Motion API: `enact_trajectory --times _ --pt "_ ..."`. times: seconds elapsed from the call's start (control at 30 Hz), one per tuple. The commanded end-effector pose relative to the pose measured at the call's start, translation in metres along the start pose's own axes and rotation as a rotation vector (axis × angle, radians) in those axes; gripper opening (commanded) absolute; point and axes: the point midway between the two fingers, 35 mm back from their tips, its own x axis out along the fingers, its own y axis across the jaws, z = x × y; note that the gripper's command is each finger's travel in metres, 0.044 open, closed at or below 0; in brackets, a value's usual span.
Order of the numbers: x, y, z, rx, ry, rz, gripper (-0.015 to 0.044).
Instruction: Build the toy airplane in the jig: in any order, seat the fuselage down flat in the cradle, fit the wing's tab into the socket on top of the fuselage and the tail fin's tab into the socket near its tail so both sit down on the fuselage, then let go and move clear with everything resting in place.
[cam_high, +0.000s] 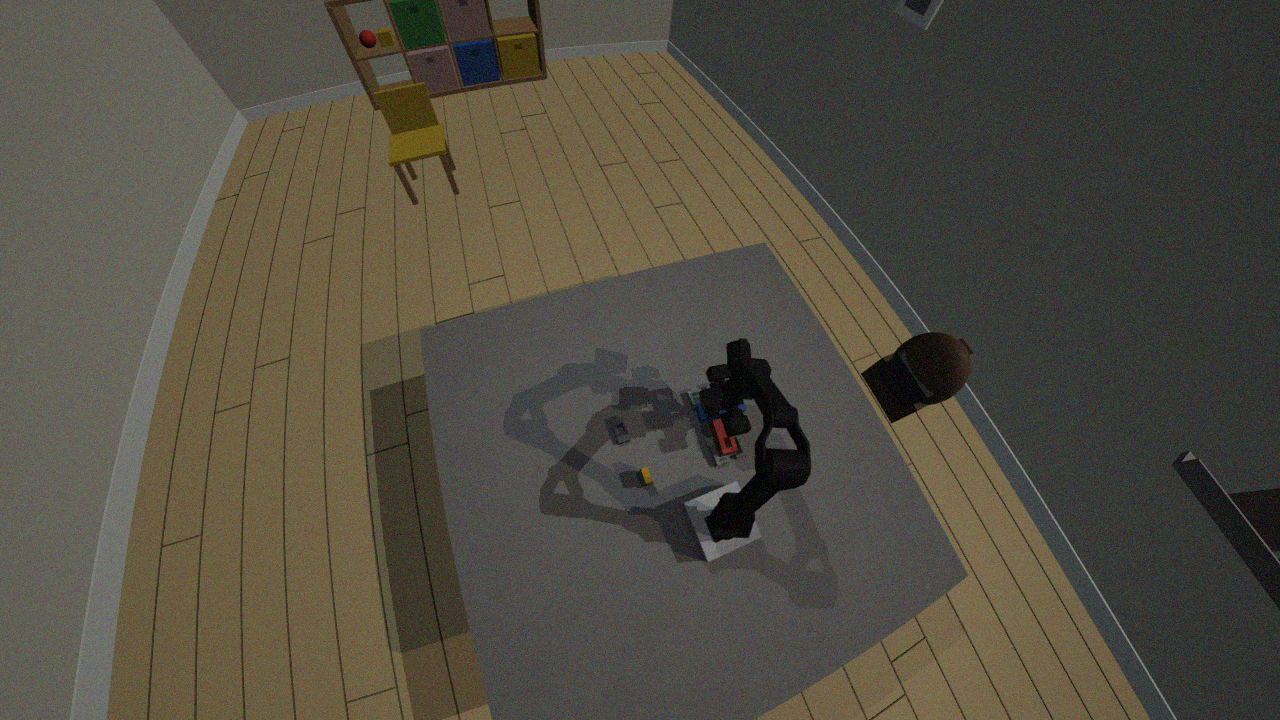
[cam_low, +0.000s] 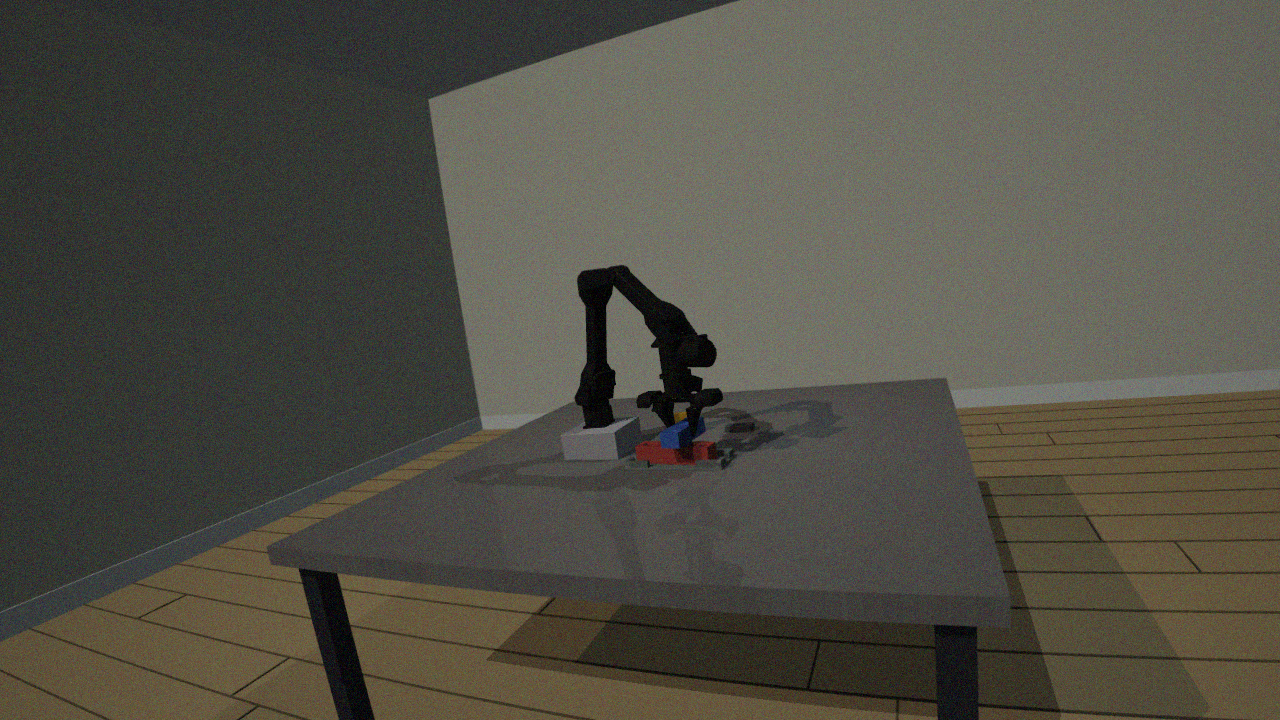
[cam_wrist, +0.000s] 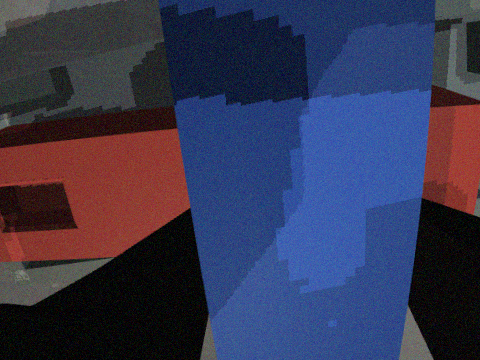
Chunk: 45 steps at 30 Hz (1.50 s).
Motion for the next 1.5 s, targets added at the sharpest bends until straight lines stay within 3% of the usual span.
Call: enact_trajectory --times 0.0,0.1,0.63,0.87,1.07,1.3,1.47 --pt "0.000 0.000 0.000 0.000 0.000 -0.001 0.0109" --pt "0.000 0.000 0.000 0.000 0.000 -0.001 0.0031" --pt "0.000 0.000 0.000 0.000 0.000 -0.001 0.0440" --pt "-0.003 -0.001 0.000 0.000 0.000 0.000 0.0440" --pt "-0.082 -0.001 0.000 -0.003 0.004 0.004 0.0440" --pt "-0.085 -0.004 0.000 0.013 0.004 0.003 0.0440" --pt "-0.085 -0.004 0.000 0.434 0.004 0.002 0.0440"
